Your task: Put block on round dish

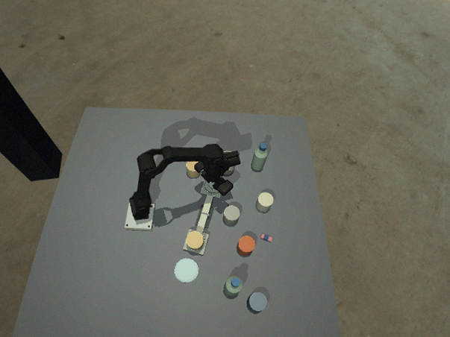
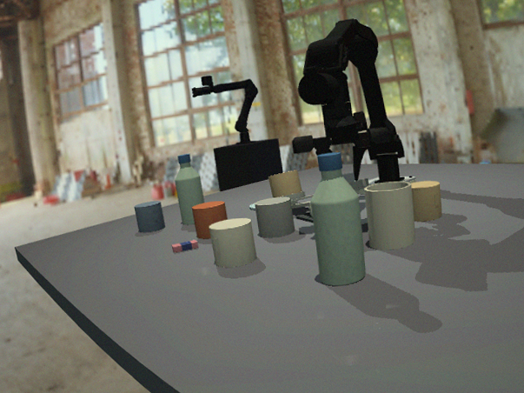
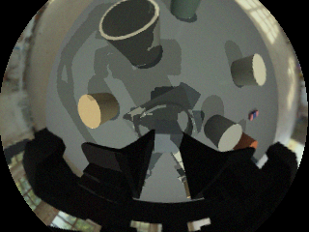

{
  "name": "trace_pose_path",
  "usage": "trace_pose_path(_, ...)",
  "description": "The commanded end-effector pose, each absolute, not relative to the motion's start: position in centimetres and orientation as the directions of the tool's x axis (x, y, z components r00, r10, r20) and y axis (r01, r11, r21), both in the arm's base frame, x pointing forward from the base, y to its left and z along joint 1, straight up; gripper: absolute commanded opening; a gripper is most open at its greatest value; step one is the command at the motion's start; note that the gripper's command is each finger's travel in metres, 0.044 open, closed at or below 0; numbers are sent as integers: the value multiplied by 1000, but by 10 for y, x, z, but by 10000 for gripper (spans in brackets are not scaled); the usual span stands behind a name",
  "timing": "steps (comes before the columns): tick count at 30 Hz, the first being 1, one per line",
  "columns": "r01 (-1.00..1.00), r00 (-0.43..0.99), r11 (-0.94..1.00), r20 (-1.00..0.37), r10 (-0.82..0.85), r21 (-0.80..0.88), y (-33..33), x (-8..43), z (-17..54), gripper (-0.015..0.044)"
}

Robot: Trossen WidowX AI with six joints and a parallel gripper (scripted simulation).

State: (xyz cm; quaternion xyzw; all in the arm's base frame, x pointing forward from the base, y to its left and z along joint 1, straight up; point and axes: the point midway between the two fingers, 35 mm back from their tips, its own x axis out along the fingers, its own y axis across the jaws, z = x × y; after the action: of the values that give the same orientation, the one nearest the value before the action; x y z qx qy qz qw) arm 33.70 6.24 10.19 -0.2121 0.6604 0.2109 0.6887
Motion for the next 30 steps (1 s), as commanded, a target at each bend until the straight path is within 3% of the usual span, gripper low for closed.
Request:
trace_pose_path(1,-567,39,824,-999,9,-14,62,337,102,56)
trace_pose_path(4,-567,39,824,-999,9,-14,62,338,112,0)
trace_pose_path(23,-567,38,824,-999,9,-14,61,334,193,0)
trace_pose_path(30,-567,39,824,-999,7,-16,42,337,191,0)
